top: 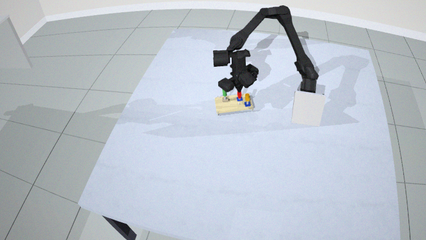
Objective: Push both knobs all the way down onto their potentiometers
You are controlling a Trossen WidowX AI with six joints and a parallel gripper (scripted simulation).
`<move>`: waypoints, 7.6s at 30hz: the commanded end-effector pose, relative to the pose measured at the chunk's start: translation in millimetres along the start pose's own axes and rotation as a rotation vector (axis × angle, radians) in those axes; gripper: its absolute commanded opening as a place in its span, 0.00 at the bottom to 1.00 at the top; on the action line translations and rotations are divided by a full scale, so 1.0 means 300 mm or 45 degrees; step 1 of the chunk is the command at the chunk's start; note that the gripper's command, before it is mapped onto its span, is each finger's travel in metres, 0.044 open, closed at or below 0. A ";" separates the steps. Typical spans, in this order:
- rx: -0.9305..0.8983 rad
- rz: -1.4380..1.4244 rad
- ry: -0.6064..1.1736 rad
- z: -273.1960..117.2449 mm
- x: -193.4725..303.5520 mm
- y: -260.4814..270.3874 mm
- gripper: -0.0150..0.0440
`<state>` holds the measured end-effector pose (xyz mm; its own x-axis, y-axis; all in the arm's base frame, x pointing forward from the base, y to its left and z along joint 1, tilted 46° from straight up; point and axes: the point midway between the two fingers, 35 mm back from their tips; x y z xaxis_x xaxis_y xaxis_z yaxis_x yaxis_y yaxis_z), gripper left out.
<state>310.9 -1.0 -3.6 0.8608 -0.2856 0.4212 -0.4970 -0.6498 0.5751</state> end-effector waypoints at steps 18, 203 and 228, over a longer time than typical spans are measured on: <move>-0.019 0.029 -0.016 0.051 0.008 0.004 0.25; -0.026 2.812 0.005 -0.227 0.145 -0.166 0.25; -0.025 2.812 0.007 -0.091 0.144 -0.164 0.25</move>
<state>369.2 43.2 9.3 -0.9150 -0.3397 0.2178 -0.3923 0.6230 -0.6768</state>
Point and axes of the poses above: the point midway between the two fingers, 35 mm back from their tips, its own z axis out along the fingers, its own y axis across the jaws, x = y × z, and after that the axes turned 2 degrees about -z, right-handed
